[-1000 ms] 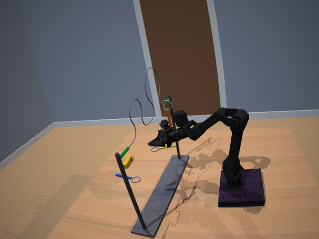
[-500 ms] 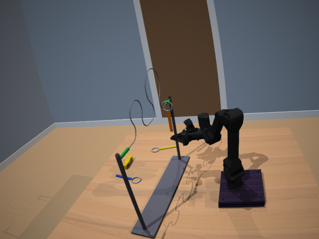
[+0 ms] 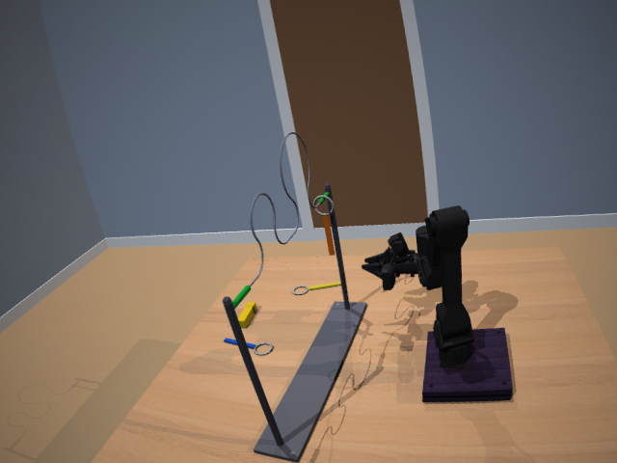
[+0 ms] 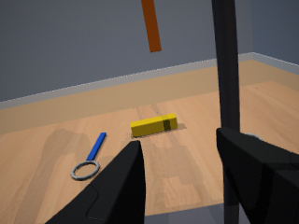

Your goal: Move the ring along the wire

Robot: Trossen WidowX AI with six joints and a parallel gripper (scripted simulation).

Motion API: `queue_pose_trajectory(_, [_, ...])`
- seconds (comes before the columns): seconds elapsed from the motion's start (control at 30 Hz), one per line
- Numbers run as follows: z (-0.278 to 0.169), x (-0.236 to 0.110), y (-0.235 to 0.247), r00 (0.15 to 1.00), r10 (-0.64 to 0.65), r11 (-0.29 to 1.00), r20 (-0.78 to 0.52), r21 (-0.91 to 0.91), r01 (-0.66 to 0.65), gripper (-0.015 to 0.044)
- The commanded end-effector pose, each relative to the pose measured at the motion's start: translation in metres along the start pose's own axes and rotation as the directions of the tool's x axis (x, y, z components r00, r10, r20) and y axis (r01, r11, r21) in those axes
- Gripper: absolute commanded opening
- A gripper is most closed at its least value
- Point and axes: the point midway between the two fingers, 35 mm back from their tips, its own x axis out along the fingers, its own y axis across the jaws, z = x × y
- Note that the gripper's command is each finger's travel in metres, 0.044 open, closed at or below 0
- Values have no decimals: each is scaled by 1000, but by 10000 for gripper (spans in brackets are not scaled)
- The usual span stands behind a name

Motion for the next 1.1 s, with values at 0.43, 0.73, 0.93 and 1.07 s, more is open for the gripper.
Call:
queue_pose_trajectory(0.43, [49, 43, 4, 1000, -2, 1000, 4, -20, 2, 160])
queue_pose_trajectory(0.73, [50, 51, 3, 1000, -2, 1000, 5, -20, 2, 160])
queue_pose_trajectory(0.93, [50, 60, 2, 1000, -2, 1000, 6, -20, 2, 160])
queue_pose_trajectory(1.07, [51, 66, 1, 1000, -2, 1000, 7, -20, 2, 160])
